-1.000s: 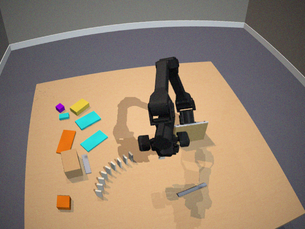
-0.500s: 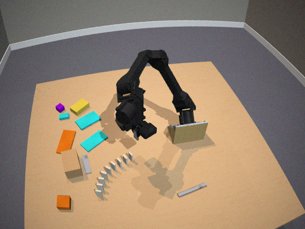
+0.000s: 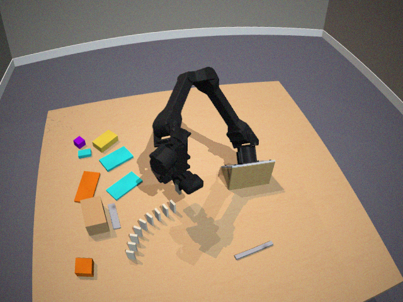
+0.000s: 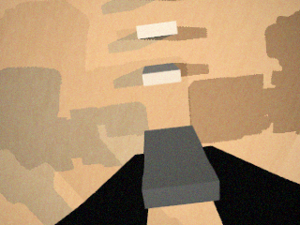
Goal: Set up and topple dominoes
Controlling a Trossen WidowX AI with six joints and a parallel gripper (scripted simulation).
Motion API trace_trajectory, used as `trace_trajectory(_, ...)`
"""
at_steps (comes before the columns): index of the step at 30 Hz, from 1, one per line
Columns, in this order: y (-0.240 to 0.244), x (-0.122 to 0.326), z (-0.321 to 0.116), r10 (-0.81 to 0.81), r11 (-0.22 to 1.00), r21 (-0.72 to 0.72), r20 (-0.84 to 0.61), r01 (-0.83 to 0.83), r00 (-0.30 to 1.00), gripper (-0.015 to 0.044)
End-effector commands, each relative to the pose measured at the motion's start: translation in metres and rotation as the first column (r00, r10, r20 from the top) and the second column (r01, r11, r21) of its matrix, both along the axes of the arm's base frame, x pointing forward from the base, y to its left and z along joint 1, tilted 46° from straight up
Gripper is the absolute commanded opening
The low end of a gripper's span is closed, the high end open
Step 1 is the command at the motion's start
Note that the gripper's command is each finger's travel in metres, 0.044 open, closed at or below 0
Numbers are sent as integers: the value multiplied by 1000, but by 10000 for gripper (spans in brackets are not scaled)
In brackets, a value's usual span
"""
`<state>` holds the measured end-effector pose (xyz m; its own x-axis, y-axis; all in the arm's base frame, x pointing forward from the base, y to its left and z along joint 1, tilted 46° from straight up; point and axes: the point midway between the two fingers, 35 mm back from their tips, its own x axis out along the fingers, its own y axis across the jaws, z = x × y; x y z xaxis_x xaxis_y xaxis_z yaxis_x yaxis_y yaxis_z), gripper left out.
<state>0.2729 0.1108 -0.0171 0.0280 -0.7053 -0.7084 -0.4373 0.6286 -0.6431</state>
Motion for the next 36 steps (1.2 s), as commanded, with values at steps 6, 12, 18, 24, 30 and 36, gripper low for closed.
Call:
trace_trajectory(6, -35, -1, -33, 4, 1000, -10, -8, -4, 1000, 107)
trace_trajectory(12, -59, -4, -52, 3, 1000, -15, -7, -3, 1000, 107)
trace_trajectory(18, -65, -6, -56, 2, 1000, -17, -7, -3, 1000, 107)
trace_trajectory(24, -65, -6, -56, 2, 1000, -17, -7, -3, 1000, 107)
trace_trajectory(30, -65, -6, -56, 2, 1000, -17, -7, -3, 1000, 212)
trace_trajectory(36, -65, -6, -56, 2, 1000, -17, -7, -3, 1000, 370)
